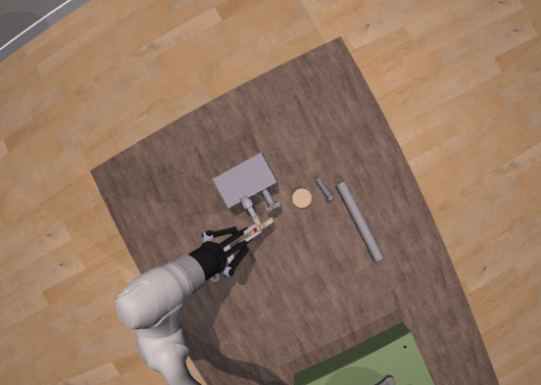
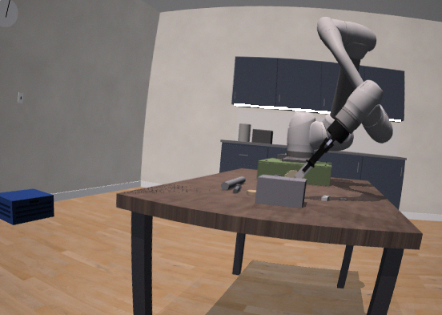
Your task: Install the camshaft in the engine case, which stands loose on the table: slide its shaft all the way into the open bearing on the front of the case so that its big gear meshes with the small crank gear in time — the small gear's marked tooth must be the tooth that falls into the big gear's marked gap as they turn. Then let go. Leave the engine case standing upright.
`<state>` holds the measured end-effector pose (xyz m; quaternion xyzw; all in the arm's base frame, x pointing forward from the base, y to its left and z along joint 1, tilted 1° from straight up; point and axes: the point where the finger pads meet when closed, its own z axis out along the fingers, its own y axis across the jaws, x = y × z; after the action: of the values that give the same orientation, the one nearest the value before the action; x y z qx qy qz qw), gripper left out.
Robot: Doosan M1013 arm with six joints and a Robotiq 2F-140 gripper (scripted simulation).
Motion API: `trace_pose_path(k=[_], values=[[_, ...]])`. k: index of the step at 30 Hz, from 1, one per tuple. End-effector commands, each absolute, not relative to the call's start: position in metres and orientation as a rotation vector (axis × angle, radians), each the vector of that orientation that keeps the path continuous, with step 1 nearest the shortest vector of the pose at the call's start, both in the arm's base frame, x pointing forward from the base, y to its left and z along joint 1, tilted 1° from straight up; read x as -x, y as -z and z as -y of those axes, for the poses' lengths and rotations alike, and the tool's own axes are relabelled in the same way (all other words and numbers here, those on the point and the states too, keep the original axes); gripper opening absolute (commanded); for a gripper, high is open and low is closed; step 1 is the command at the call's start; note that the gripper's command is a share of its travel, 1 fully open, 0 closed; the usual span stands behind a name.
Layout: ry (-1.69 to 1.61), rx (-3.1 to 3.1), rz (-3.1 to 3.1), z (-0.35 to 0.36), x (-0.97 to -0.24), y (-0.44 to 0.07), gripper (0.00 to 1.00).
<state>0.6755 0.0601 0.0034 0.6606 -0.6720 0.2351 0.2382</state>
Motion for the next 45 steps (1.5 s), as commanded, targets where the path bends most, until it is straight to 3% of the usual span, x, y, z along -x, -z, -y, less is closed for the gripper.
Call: trace_pose_path(k=[1,45], values=[[-0.644,-1.81,1.841,-0.06,-0.677,-0.004,0.05],[-0.644,-1.81,1.841,-0.06,-0.692,-0.004,0.05]])
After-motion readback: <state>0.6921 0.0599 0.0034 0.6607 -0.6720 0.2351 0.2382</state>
